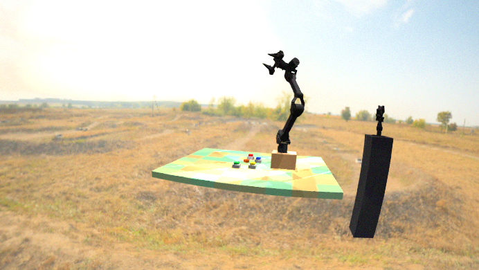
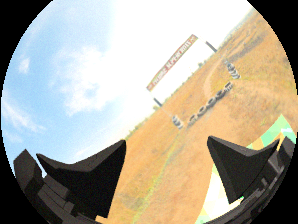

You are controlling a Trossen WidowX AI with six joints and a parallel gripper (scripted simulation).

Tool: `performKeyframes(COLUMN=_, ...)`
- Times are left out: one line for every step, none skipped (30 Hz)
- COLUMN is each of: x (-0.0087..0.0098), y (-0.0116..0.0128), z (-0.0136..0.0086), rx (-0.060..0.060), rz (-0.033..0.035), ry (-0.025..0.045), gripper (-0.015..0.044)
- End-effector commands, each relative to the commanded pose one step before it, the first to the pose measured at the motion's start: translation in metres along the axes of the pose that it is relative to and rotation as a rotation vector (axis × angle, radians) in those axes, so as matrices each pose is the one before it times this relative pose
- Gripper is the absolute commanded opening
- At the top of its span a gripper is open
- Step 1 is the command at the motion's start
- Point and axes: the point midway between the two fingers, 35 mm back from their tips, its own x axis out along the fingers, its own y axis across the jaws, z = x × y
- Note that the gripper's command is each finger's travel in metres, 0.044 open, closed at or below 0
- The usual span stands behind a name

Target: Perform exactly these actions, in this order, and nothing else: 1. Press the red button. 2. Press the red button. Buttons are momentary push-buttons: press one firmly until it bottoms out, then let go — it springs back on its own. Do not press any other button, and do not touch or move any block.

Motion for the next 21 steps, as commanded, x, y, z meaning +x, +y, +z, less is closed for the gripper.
performKeyframes(x=0.00002, y=-0.00183, z=0.00187, rx=-0.0088, rz=0.00085, ry=-0.00575, gripper=0.04)
performKeyframes(x=0.00003, y=-0.00576, z=0.00572, rx=-0.0248, rz=0.00209, ry=-0.0176, gripper=0.04)
performKeyframes(x=0.00026, y=-0.01222, z=0.01193, rx=-0.0108, rz=0.00493, ry=-0.03166, gripper=0.04)
performKeyframes(x=0.00097, y=-0.01784, z=0.01546, rx=0.0094, rz=0.0019, ry=-0.04018, gripper=0.04)
performKeyframes(x=0.00163, y=-0.01936, z=0.0144, rx=0.0091, rz=-0.00602, ry=-0.03985, gripper=0.04)
performKeyframes(x=0.00102, y=-0.00894, z=0.00594, rx=0.0037, rz=-0.00516, ry=-0.01716, gripper=0.04)
performKeyframes(x=0.00101, y=-0.00801, z=0.00496, rx=0.0031, rz=-0.00574, ry=-0.01469, gripper=0.04)
performKeyframes(x=0.00135, y=-0.00992, z=0.0057, rx=0.0035, rz=-0.00844, ry=-0.01732, gripper=0.04)
performKeyframes(x=0.00176, y=-0.01195, z=0.00624, rx=0.0037, rz=-0.01196, ry=-0.01957, gripper=0.04)
performKeyframes(x=0.00221, y=-0.01376, z=0.00639, rx=0.0037, rz=-0.01597, ry=-0.02083, gripper=0.04)
performKeyframes(x=0.00268, y=-0.01529, z=0.00617, rx=0.0033, rz=-0.02021, ry=-0.02102, gripper=0.04)
performKeyframes(x=0.00314, y=-0.0165, z=0.00562, rx=0.0026, rz=-0.02443, ry=-0.02021, gripper=0.04)
performKeyframes(x=0.0036, y=-0.01742, z=0.00483, rx=0.0017, rz=-0.02846, ry=-0.01856, gripper=0.04)
performKeyframes(x=0.00401, y=-0.01793, z=0.00383, rx=0.0006, rz=-0.03189, ry=-0.01613, gripper=0.04)
performKeyframes(x=0.00438, y=-0.01821, z=0.00275, rx=-0.0006, rz=-0.03487, ry=-0.01328, gripper=0.04)
performKeyframes(x=0.0047, y=-0.01819, z=0.00162, rx=-0.0019, rz=-0.03713, ry=-0.01008, gripper=0.04)
performKeyframes(x=0.00499, y=-0.01802, z=0.0005, rx=-0.0032, rz=-0.03894, ry=-0.00679, gripper=0.04)
performKeyframes(x=0.00524, y=-0.01774, z=-0.00058, rx=-0.0045, rz=-0.04032, ry=-0.00346, gripper=0.04)
performKeyframes(x=0.00549, y=-0.01745, z=-0.00163, rx=-0.0059, rz=-0.04153, ry=-0.00016, gripper=0.04)
performKeyframes(x=0.00574, y=-0.01712, z=-0.00264, rx=-0.0073, rz=-0.0425, ry=0.00314, gripper=0.04)
performKeyframes(x=0.00597, y=-0.01673, z=-0.00361, rx=-0.0088, rz=-0.04322, ry=0.00642, gripper=0.04)
